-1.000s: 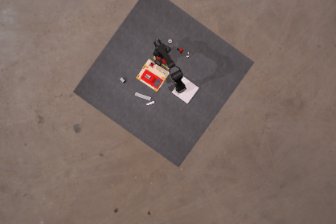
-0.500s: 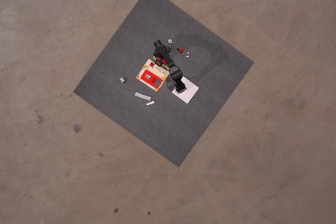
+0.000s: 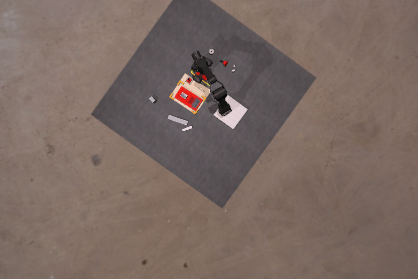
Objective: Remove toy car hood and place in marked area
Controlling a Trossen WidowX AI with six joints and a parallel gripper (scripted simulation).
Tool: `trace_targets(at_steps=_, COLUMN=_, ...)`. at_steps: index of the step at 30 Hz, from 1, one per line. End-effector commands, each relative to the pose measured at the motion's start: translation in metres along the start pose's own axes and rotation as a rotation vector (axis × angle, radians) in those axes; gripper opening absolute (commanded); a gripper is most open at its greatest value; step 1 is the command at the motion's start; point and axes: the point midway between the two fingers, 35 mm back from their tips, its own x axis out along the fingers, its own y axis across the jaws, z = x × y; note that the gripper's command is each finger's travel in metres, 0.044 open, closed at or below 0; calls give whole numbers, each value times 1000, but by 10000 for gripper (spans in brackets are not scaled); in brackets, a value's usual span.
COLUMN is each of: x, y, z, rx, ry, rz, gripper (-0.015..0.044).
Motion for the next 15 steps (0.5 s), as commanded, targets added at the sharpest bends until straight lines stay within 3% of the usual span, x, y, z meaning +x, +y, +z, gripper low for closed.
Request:
trace_targets(at_steps=1, x=3, y=0, z=-1, rx=4, ry=5, rz=0, gripper=0)
trace_targets(at_steps=15, x=9, y=0, z=-1, rx=4, ry=5, rz=0, gripper=0)
